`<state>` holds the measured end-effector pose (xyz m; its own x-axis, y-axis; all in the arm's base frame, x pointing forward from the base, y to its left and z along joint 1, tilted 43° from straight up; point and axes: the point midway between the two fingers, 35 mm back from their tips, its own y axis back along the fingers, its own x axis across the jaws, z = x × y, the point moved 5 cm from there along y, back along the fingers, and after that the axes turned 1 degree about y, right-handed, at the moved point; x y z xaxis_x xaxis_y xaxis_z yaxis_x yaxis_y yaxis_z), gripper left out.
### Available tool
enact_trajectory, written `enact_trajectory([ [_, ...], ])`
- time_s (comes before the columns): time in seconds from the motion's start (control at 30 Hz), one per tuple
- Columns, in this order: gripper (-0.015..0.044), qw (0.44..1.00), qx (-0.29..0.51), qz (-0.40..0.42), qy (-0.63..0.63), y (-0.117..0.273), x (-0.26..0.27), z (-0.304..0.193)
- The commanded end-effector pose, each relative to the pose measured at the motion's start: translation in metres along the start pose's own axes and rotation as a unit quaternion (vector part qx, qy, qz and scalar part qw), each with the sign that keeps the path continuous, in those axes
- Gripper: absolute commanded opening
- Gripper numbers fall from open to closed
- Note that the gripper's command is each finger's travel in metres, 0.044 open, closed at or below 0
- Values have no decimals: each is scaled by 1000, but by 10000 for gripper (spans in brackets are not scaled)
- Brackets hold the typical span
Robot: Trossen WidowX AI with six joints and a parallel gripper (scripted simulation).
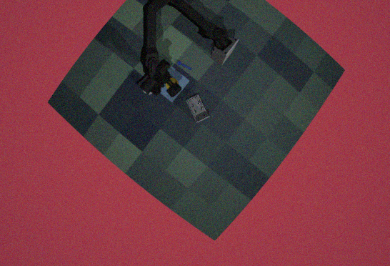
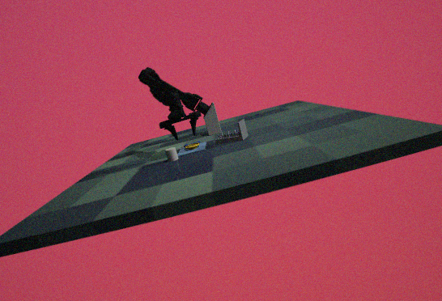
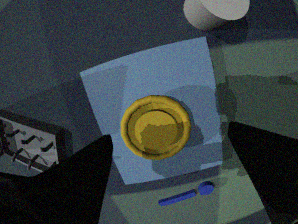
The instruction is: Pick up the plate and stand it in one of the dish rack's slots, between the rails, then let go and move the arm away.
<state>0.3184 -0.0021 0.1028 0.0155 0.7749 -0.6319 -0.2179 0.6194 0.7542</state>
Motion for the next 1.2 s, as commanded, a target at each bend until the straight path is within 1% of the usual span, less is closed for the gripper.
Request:
enact_trajectory([
  [0.0, 400, 997, 18, -17, 76, 1, 14, -11],
  [0.1, 400, 994, 23, -22, 101, 2, 18, -14],
  [0.37, 400, 994, 23, -22, 101, 1, 18, -14],
  [1.17, 400, 994, 24, -22, 102, -37, 16, -15],
])
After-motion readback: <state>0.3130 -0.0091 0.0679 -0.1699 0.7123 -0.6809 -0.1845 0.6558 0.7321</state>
